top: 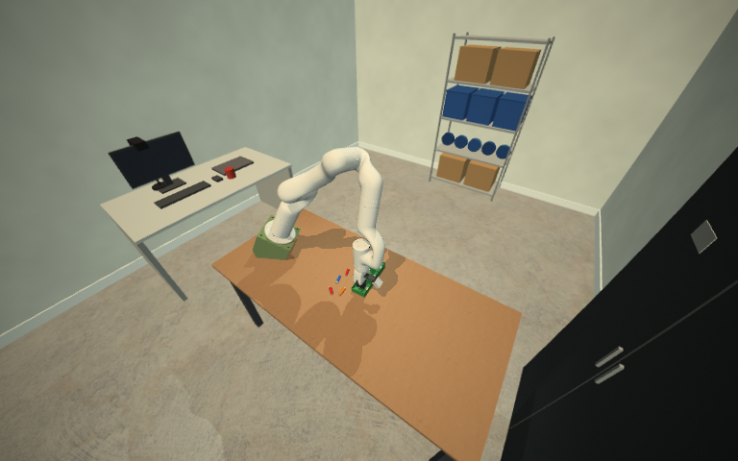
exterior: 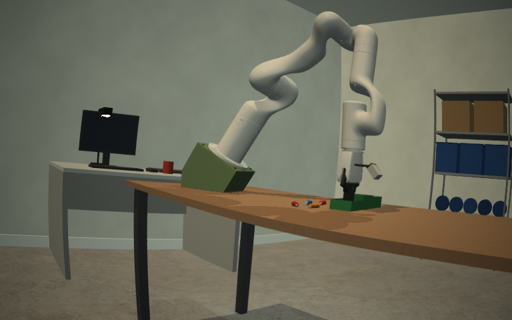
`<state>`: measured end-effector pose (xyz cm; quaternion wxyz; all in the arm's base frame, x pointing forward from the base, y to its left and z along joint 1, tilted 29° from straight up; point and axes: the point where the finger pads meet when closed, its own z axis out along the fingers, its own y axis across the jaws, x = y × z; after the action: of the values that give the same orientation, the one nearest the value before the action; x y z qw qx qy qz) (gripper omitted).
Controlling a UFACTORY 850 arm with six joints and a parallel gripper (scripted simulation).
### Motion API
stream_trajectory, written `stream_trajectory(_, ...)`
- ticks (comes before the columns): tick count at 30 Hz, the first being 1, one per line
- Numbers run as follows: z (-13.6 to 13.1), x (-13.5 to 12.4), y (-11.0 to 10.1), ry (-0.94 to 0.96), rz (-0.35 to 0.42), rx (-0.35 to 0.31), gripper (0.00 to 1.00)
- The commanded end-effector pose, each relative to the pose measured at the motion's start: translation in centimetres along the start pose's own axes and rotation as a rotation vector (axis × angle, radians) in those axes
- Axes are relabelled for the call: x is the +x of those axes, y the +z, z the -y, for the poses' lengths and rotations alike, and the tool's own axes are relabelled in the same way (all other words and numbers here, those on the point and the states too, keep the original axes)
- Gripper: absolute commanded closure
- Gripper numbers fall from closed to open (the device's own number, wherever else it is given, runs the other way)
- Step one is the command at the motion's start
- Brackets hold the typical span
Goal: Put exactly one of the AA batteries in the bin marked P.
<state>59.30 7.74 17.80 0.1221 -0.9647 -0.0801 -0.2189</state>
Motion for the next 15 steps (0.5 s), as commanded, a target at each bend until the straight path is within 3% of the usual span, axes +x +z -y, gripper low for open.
stream_trajectory(1,-0.01,0.08,-0.05,0.000,-0.002,0.000,0.93)
stream_trajectory(15,-0.01,0.07,-0.44,0.000,-0.002,0.000,0.93)
